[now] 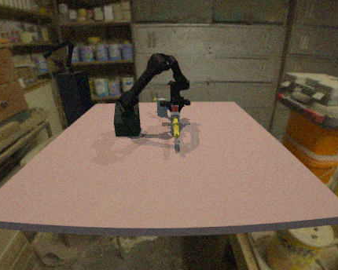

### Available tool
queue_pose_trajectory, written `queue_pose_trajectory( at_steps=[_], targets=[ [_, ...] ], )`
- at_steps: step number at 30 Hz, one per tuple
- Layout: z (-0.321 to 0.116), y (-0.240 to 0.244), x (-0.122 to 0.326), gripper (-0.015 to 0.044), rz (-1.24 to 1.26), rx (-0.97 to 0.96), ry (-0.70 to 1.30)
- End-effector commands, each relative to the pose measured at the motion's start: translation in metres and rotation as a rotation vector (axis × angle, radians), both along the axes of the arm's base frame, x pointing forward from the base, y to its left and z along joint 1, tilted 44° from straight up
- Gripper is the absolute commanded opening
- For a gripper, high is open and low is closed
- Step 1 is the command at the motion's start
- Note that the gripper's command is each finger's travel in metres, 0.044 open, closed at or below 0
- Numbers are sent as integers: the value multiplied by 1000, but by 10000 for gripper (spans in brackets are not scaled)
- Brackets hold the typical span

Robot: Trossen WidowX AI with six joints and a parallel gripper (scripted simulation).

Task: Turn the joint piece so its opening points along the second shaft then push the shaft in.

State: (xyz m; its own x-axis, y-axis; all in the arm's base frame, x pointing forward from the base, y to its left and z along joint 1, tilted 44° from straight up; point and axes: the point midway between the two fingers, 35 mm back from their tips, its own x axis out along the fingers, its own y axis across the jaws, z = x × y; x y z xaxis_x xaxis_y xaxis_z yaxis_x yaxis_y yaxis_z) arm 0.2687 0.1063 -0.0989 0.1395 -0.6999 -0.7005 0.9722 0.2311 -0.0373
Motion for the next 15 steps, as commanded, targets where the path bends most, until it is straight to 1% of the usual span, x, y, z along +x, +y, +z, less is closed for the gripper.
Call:
queue_pose_trajectory(
  at_steps=[1, 9, 10, 11, 15],
  targets=[
    [0, -1, 0, 182, 4, -4, 0],
    [0, -1, 0, 182, 4, -4, 0],
    [0, 0, 0, 156, 0, 0, 0],
    [0, 0, 0, 147, 0, 0, 0],
    [0, 0, 0, 147, 0, 0, 0]
  ],
)
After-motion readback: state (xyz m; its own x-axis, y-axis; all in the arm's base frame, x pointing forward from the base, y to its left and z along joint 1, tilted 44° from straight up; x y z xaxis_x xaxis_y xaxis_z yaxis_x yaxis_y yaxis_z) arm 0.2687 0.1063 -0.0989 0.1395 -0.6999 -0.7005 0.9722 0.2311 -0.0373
